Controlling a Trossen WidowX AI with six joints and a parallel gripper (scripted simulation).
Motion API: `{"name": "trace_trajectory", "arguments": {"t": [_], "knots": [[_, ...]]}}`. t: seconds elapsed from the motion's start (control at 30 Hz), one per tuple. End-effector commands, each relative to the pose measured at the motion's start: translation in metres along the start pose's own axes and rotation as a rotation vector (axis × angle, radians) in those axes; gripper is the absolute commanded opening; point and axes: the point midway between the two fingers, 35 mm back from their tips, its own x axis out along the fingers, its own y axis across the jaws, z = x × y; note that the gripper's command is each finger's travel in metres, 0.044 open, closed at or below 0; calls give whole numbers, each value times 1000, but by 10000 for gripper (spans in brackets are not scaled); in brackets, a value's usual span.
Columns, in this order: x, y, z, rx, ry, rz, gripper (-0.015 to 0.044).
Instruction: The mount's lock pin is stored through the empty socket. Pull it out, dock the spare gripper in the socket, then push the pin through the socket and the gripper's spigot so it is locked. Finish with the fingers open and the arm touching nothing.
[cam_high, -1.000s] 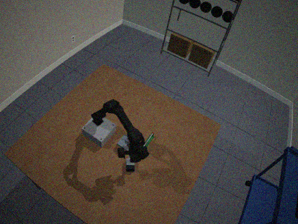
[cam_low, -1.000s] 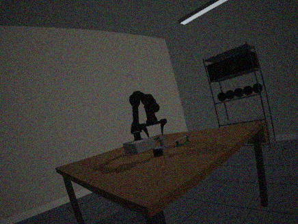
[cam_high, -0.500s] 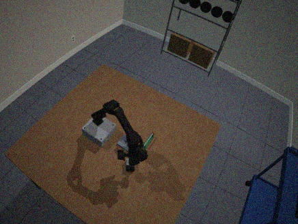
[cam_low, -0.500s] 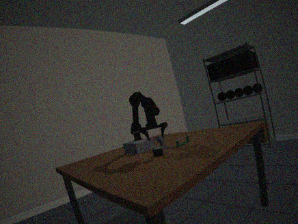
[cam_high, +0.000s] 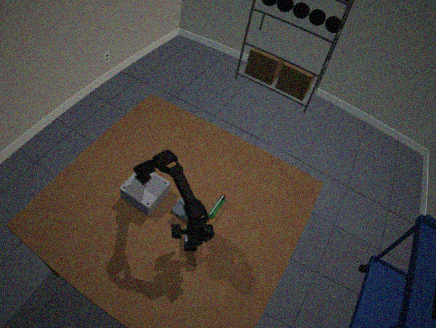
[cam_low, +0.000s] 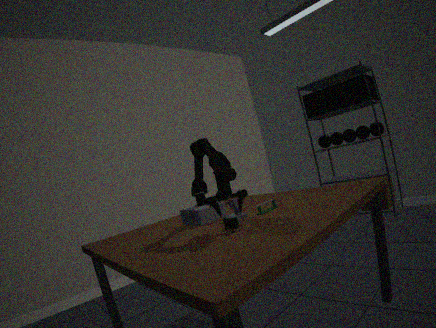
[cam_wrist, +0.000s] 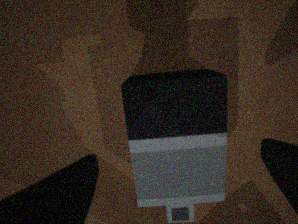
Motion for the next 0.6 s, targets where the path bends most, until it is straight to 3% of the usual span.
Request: {"name": "trace_trajectory", "arguments": {"t": [0.0,0.57], "knots": [[11,-1,-1,7,5,-7,440],[39,-1,-1,7,6,-7,440]]}}
